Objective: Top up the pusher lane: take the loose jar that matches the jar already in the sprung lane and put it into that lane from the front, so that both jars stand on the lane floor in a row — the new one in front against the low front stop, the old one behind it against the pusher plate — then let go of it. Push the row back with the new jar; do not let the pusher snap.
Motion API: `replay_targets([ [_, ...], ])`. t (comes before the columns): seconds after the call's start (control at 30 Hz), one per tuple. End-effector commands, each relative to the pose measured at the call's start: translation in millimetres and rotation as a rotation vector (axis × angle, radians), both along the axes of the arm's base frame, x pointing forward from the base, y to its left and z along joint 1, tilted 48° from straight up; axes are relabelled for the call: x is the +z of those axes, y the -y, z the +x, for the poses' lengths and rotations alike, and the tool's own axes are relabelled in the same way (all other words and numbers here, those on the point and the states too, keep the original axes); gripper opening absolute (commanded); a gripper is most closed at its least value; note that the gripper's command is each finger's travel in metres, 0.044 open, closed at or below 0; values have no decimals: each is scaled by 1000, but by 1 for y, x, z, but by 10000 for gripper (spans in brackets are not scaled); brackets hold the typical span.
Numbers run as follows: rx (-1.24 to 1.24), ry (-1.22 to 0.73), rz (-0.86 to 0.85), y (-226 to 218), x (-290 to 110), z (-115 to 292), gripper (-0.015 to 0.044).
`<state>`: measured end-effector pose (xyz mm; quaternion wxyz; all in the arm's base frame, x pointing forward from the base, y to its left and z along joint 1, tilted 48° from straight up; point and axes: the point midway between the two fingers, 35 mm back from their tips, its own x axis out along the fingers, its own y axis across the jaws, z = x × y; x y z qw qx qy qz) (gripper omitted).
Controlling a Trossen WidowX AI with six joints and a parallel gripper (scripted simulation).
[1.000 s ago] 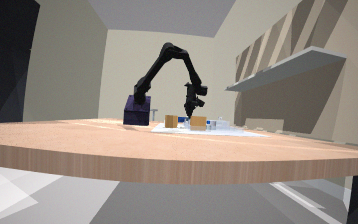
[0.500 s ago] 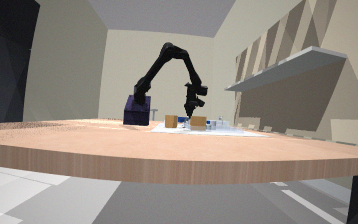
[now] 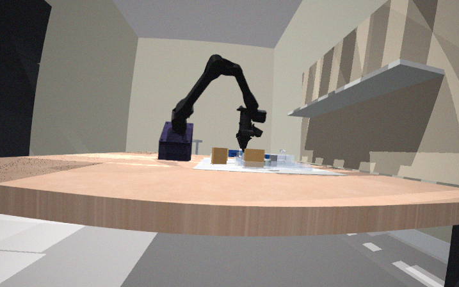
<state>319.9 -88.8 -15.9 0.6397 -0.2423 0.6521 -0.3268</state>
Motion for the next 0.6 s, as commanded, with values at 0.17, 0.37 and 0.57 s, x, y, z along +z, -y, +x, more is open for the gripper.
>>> replay_targets([
  [0.17,5,21,-8,1,3,7,0],
  [0.37,5,21,-8,1,3,7,0],
  [0.57,5,21,-8,1,3,8,0],
])
